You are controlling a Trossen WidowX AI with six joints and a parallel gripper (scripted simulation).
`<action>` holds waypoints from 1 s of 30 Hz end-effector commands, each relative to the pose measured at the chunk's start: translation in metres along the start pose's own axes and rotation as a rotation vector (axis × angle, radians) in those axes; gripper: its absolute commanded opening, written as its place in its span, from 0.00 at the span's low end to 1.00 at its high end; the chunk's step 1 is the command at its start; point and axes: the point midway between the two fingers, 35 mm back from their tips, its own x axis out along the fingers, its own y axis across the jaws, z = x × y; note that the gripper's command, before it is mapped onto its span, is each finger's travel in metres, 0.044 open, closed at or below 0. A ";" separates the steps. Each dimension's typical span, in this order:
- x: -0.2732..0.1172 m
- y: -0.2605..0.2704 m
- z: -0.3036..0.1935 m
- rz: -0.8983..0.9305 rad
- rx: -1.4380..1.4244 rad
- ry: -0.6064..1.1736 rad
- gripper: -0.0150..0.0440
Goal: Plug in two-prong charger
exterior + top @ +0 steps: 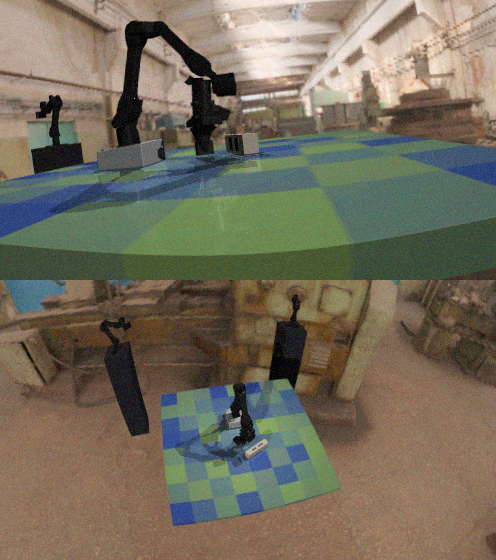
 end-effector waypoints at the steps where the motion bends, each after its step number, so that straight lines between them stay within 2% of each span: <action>1: -0.001 0.000 0.006 0.003 0.019 -0.007 0.25; 30: -0.002 -0.002 0.041 0.007 0.078 -0.008 0.25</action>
